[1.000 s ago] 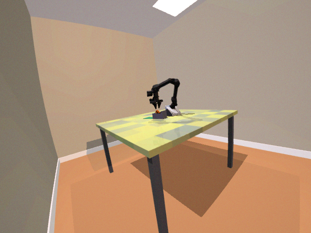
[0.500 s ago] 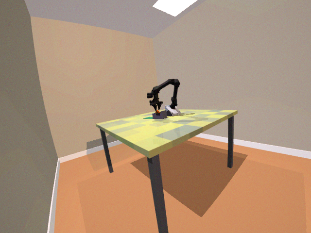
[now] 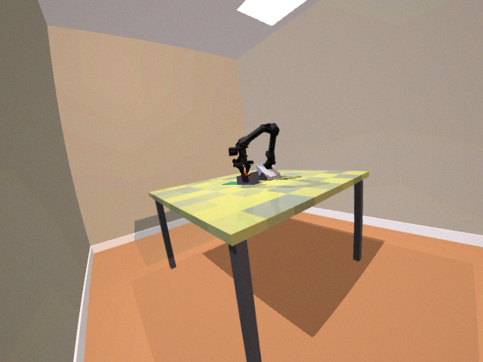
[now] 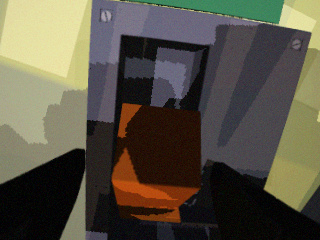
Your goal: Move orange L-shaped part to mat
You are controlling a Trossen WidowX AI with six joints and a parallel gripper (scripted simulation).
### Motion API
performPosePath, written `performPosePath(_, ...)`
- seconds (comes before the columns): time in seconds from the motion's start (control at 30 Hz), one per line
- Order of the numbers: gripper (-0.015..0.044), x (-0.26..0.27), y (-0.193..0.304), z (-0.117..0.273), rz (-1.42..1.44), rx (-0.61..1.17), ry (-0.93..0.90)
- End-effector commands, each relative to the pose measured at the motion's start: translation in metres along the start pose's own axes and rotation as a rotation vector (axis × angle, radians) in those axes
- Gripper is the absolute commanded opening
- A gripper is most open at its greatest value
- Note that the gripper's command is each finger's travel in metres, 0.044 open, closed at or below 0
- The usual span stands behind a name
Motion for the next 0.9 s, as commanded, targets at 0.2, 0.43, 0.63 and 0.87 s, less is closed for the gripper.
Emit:
performPosePath(0.2,0.0142,-0.0002,0.0002,-0.0012,0.000,0.001,0.001)
performPosePath(0.43,0.0095,-0.0002,0.0002,-0.0012,0.000,0.001,0.001)
performPosePath(0.63,0.0000,-0.0002,0.0002,-0.0012,0.000,0.001,0.001)
performPosePath(0.87,0.0000,-0.0002,0.0002,0.0013,-0.001,0.001,0.000)
Point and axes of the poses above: the point midway between the two fingers, 35 mm back from their tips, its own z axis back along the fingers, its own x axis across the jaws, y = z × x, the point moved 3 cm from there along z, back along the fingers, and after that the axes turned 5 degrees about z, right-handed, at the moved point
